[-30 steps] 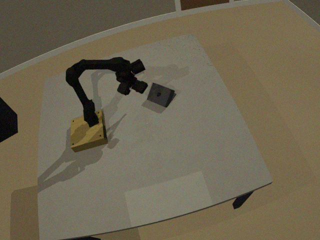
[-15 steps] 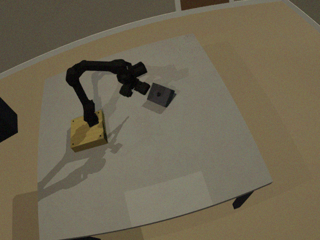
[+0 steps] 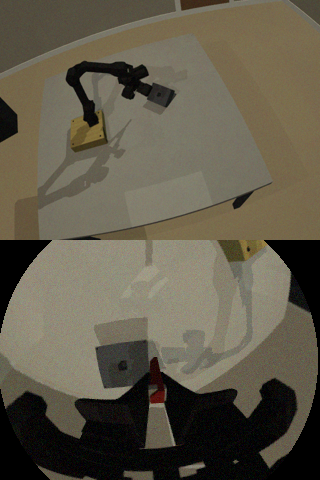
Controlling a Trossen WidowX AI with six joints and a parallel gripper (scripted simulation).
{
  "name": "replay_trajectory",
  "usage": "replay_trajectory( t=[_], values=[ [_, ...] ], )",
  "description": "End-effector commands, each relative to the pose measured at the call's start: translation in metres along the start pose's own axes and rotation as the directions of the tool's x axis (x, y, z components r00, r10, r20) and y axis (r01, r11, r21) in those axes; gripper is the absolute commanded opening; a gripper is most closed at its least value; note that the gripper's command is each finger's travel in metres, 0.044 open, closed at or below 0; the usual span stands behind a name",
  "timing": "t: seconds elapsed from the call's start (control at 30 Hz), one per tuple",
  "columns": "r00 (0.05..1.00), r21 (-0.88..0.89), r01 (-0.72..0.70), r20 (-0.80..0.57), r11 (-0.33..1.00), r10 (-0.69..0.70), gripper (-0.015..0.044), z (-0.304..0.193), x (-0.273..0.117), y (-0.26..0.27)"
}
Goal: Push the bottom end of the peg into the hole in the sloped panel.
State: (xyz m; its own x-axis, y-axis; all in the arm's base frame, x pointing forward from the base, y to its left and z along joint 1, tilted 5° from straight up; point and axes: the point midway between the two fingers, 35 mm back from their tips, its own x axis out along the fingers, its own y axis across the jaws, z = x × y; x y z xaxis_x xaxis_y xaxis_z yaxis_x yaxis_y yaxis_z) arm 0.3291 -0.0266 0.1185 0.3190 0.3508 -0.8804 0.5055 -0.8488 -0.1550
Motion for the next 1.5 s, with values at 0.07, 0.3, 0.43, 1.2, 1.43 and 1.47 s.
replay_trajectory(
  t=[0.07, 0.3, 0.43, 1.2, 1.43, 1.47],
  values=[
    [1.0, -0.009, -0.003, -0.028, 1.0, 0.002, 0.0, -0.001, -0.003, 0.007],
    [0.998, -0.017, -0.01, -0.061, 1.0, 0.009, 0.0, 0.0, -0.007, 0.016],
    [0.997, -0.021, -0.015, -0.079, 1.0, 0.014, 0.0, 0.0, -0.009, 0.021],
    [0.983, -0.048, -0.056, -0.179, 0.997, 0.047, 0.0, 0.005, -0.023, 0.05],
    [0.981, -0.051, -0.062, -0.188, 0.997, 0.051, 0.0, 0.002, -0.014, 0.055],
    [0.98, -0.051, -0.063, -0.19, 0.997, 0.052, 0.0, 0.002, -0.012, 0.055]
  ],
)
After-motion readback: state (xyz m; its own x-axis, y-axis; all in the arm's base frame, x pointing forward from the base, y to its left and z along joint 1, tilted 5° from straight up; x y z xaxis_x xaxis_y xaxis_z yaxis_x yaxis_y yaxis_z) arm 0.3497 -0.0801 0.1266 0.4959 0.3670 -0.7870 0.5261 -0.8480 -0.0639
